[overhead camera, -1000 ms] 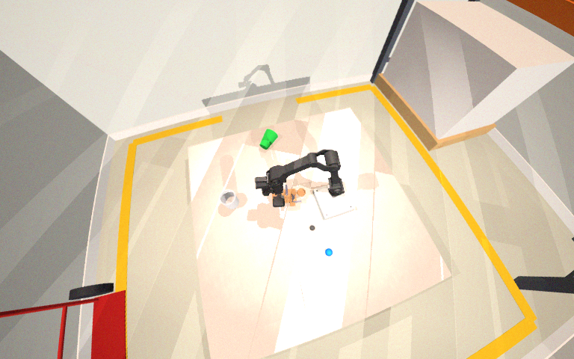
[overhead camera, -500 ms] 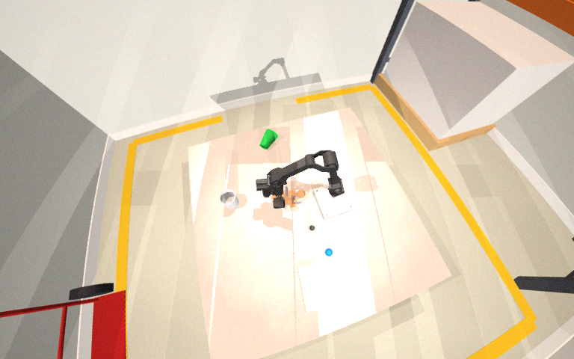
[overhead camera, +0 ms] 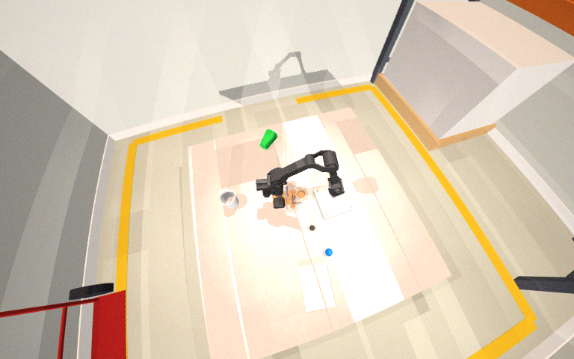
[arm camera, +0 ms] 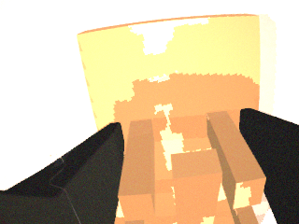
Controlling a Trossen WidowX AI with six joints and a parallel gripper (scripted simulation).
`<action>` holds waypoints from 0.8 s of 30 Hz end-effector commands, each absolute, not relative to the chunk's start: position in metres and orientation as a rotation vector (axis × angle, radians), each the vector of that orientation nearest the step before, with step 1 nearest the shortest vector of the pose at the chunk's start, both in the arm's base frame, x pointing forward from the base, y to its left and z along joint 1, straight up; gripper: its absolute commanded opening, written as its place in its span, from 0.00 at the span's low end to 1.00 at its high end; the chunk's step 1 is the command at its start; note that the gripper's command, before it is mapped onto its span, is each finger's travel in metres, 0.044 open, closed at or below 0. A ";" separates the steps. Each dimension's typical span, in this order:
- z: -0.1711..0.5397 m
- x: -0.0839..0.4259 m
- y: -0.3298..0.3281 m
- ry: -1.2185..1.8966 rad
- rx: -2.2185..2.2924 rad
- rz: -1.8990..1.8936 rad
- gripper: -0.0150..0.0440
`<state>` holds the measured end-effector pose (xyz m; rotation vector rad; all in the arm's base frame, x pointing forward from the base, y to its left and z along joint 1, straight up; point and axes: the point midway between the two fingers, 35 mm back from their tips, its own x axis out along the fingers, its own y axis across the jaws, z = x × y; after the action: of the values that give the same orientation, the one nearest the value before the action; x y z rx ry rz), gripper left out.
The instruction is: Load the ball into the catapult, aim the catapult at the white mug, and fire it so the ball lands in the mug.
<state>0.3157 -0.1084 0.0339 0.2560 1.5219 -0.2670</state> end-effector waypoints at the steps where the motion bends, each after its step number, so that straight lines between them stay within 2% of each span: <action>1: 0.034 0.316 -0.108 1.522 0.256 -0.267 0.83; 5: 0.058 0.318 -0.109 1.521 0.256 -0.267 1.00; 9: 0.124 0.315 -0.108 1.520 0.256 -0.267 1.00; 11: 0.135 0.313 -0.107 1.520 0.256 -0.267 1.00; 21: 0.129 0.311 -0.107 1.520 0.254 -0.262 1.00; 24: 0.106 0.312 -0.107 1.520 0.254 -0.262 1.00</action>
<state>0.3140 -0.1082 0.1233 0.2542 1.5067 -0.2693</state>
